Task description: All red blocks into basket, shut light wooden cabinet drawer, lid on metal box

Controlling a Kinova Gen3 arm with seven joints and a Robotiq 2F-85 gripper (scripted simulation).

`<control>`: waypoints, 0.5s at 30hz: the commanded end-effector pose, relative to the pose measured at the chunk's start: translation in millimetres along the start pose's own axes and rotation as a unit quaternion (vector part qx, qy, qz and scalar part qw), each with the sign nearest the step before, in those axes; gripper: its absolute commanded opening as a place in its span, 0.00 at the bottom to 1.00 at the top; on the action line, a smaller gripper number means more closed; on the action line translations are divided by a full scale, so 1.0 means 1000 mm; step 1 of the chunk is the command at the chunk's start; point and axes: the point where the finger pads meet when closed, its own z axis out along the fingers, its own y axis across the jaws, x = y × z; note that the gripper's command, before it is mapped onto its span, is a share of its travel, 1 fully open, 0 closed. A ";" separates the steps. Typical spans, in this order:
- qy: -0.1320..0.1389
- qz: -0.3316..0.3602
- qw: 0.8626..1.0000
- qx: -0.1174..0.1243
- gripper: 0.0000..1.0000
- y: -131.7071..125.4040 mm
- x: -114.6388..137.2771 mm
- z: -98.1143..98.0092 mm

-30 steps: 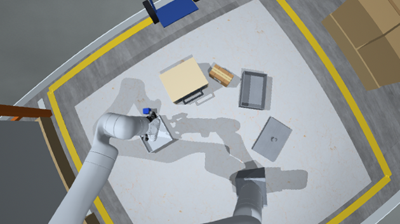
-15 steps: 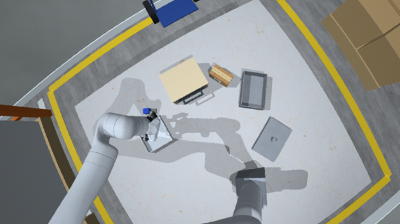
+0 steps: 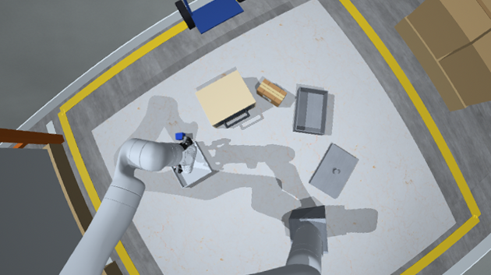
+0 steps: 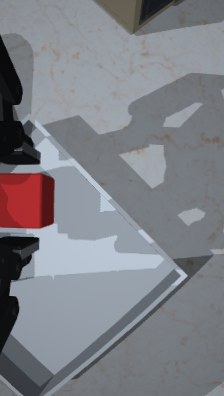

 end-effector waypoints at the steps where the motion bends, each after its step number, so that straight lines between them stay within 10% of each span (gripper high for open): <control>1: -0.001 0.000 1.000 0.000 0.53 0.000 -0.001 -0.001; 15: -0.001 0.000 1.000 0.000 0.53 0.000 -0.001 -0.009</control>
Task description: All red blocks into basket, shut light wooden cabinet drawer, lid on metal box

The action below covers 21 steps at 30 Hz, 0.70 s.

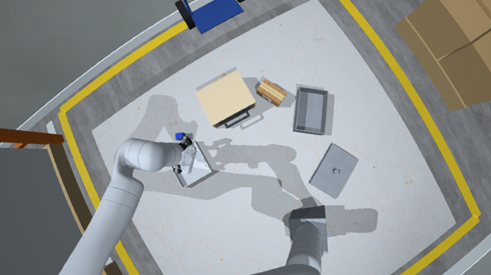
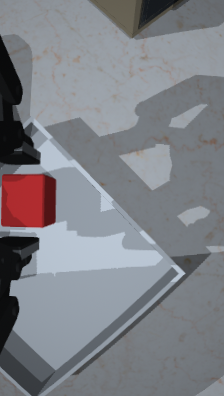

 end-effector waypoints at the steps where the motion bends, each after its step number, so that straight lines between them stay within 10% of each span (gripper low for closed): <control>1: -0.001 0.000 1.000 0.000 0.53 0.000 -0.001 -0.005; 21: -0.001 0.000 1.000 0.000 0.53 0.000 0.000 -0.066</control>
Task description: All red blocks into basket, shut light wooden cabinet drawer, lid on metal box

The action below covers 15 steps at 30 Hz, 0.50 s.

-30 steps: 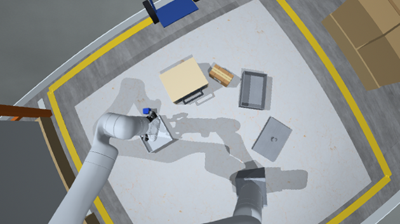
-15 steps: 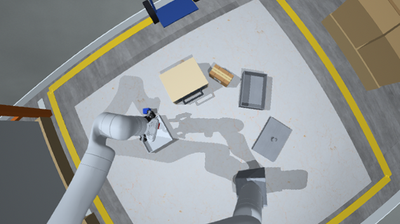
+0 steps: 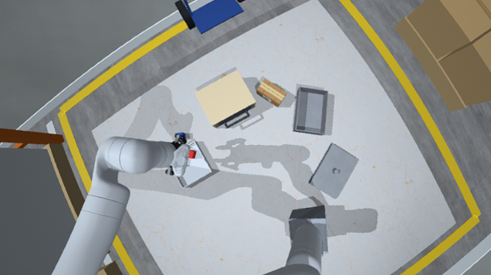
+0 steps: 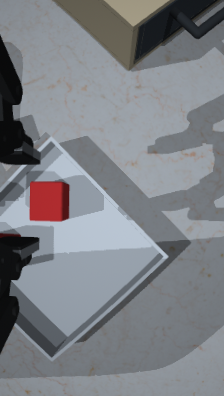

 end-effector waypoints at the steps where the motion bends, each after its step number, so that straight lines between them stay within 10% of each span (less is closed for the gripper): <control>1: -0.001 0.000 1.000 0.000 0.53 0.000 0.000 -0.012; 15: -0.001 0.000 1.000 0.000 0.53 0.000 0.000 -0.056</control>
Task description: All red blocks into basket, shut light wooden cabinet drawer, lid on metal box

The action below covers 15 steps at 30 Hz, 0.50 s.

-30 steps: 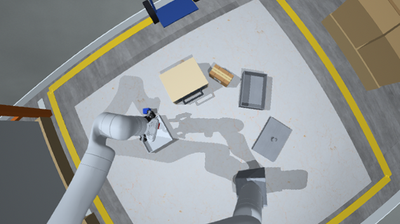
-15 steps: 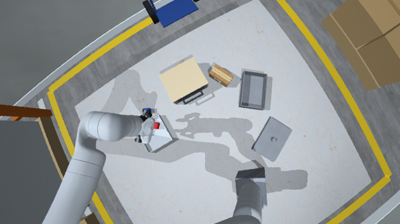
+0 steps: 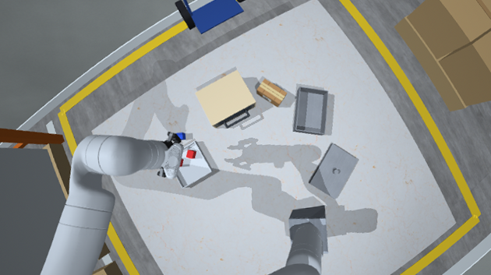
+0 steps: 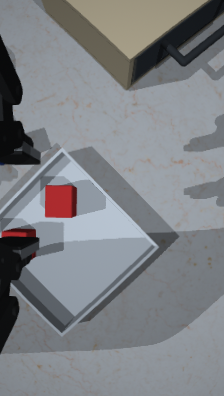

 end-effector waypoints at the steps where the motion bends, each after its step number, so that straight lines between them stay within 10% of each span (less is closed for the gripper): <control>1: -0.001 0.000 1.000 0.000 0.53 0.000 0.000 -0.008; 15: -0.001 0.000 1.000 0.000 0.53 0.000 0.000 -0.023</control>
